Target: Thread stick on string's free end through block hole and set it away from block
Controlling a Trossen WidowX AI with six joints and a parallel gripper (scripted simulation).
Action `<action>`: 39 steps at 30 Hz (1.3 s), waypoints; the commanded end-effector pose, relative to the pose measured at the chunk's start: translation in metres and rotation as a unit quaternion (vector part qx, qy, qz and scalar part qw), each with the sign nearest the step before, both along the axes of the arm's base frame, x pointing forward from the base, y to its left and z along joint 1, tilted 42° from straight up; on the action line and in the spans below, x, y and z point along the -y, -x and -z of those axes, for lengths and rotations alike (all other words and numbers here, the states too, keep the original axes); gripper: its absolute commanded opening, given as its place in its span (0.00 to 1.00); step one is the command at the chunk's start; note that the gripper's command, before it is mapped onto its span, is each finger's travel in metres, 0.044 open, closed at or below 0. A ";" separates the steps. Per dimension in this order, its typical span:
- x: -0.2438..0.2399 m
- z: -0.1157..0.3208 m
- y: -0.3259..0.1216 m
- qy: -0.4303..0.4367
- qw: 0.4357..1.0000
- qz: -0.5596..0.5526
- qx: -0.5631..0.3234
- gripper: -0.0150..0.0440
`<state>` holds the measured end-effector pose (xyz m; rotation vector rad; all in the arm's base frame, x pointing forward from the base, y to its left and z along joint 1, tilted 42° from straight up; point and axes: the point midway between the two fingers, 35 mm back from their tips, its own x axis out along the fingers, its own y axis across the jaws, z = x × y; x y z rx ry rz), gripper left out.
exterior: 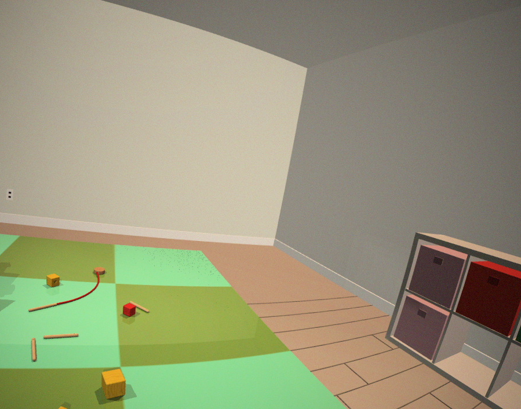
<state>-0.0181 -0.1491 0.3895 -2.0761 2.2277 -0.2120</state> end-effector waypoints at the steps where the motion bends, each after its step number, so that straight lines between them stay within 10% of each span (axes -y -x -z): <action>1: 0.000 0.000 0.000 0.000 1.000 0.000 0.000 0.98; 8: 0.002 -0.005 -0.031 0.008 0.993 -0.034 -0.113 1.00; 15: -0.002 -0.002 -0.136 0.046 0.864 -0.117 -0.487 1.00; 22: -0.028 0.038 -0.244 0.134 0.565 -0.178 -0.795 1.00; 32: -0.077 0.106 -0.324 0.251 0.210 -0.199 -0.924 1.00; 39: -0.136 0.196 -0.372 0.372 -0.236 -0.148 -0.886 1.00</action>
